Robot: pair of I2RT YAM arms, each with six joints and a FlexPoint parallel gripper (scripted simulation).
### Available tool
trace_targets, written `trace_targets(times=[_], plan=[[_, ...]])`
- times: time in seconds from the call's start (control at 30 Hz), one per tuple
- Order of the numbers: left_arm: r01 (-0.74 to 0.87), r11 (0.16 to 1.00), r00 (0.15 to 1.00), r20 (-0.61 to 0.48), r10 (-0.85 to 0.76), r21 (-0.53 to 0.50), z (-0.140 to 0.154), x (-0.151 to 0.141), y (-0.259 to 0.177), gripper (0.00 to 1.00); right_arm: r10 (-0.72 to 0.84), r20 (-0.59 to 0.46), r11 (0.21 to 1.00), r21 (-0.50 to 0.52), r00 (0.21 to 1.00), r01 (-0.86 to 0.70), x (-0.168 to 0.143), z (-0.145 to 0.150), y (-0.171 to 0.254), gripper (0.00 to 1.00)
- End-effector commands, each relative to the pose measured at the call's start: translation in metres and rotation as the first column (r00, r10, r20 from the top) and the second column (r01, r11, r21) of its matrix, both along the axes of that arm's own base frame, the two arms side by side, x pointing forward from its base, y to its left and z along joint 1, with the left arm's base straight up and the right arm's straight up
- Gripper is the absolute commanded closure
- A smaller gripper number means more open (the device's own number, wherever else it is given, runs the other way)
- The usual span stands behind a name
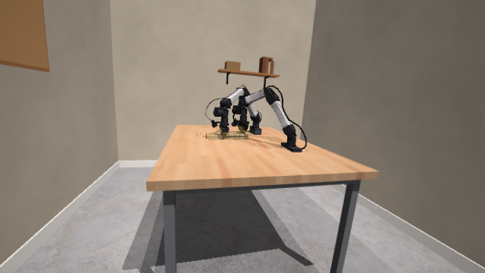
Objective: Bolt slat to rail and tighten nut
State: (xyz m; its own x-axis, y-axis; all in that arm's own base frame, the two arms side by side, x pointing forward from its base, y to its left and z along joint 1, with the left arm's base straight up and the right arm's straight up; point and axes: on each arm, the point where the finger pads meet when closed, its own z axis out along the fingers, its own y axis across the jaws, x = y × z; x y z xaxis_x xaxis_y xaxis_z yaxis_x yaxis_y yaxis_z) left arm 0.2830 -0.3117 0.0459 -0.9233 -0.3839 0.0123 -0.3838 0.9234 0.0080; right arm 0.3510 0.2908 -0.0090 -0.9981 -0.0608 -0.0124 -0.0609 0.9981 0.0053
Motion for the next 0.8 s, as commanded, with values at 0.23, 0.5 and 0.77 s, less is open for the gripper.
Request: trace_targets(times=[0.23,0.5,0.77], plan=[[0.002,1.0,1.0,0.01,-0.002,-0.009,0.0046,0.0008,-0.002,0.86,0.0,0.013,1.0,0.009,1.0,0.0,0.003,0.0053,0.001,0.33],[0.002,1.0,1.0,0.01,-0.002,-0.009,0.0046,0.0008,-0.002,0.86,0.0,0.013,1.0,0.009,1.0,0.0,0.003,0.0053,0.001,0.33],[0.002,1.0,1.0,0.01,-0.002,-0.009,0.0045,0.0008,-0.002,0.86,0.0,0.013,1.0,0.009,1.0,0.0,0.003,0.0053,0.001,0.33]])
